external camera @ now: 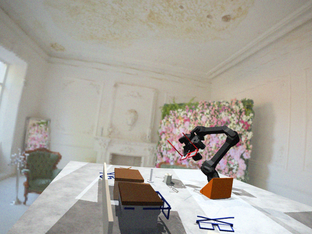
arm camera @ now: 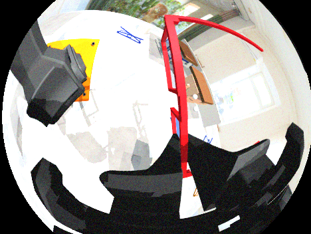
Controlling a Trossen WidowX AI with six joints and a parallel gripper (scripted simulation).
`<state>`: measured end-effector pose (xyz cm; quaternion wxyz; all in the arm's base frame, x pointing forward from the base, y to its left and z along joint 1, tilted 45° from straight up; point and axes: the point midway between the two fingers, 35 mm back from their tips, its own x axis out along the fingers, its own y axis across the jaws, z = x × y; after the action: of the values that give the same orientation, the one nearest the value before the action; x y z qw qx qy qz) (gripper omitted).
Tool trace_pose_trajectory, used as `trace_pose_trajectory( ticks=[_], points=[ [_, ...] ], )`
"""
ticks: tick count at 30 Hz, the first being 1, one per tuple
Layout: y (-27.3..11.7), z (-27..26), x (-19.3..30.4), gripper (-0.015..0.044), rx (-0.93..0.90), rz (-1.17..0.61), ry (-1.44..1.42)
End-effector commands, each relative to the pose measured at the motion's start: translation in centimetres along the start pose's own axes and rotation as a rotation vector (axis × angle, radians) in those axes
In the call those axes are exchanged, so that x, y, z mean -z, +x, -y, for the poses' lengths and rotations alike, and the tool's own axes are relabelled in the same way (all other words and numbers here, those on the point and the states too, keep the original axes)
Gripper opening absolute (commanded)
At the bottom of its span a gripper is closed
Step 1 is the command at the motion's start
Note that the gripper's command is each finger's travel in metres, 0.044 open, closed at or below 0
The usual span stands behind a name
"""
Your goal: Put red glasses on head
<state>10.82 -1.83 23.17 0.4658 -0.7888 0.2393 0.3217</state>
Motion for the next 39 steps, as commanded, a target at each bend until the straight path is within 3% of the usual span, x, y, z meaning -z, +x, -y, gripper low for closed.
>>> trace_pose_trajectory(
  ticks=[1, 20, 39],
  points=[
    [0.7, -0.2, 0.5, 0.0000, -0.047, 0.053, 0.058],
    [4.6, -0.4, 1.5, 0.0000, -0.350, 0.214, 0.266],
    [9.4, 0.5, 0.6, 0.0000, -0.677, 0.154, 0.329]
  ],
)
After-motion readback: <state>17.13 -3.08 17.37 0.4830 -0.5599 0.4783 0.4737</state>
